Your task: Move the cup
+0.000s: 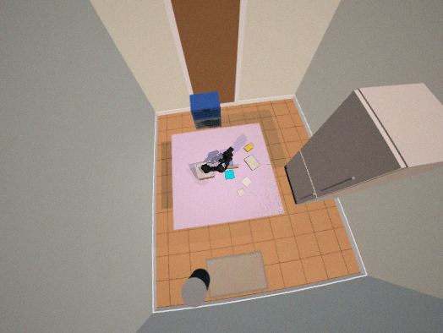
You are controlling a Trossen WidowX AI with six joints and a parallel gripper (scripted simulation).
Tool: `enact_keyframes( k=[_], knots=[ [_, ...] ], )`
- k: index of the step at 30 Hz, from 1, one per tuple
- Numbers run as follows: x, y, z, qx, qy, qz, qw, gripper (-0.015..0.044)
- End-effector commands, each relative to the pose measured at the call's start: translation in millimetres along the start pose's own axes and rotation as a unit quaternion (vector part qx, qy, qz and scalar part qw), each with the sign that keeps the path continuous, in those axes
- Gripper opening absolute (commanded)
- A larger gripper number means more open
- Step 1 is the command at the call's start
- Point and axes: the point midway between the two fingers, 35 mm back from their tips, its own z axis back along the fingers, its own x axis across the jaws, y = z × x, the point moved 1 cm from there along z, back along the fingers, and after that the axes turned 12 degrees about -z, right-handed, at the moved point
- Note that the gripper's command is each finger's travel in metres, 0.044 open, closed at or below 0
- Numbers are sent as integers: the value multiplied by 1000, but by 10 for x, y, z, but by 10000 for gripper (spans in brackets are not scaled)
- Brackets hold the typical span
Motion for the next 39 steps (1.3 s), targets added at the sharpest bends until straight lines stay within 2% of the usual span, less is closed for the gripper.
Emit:
enact_keyframes(
  k=[1,16,39],
  knots=[
    [0,0,-1,0,0,0,1000,0],
    [-9,-29,0,0,0,0,1000,0],
    [-169,-439,-9,2,-1,-3,1000,0]
  ],
)
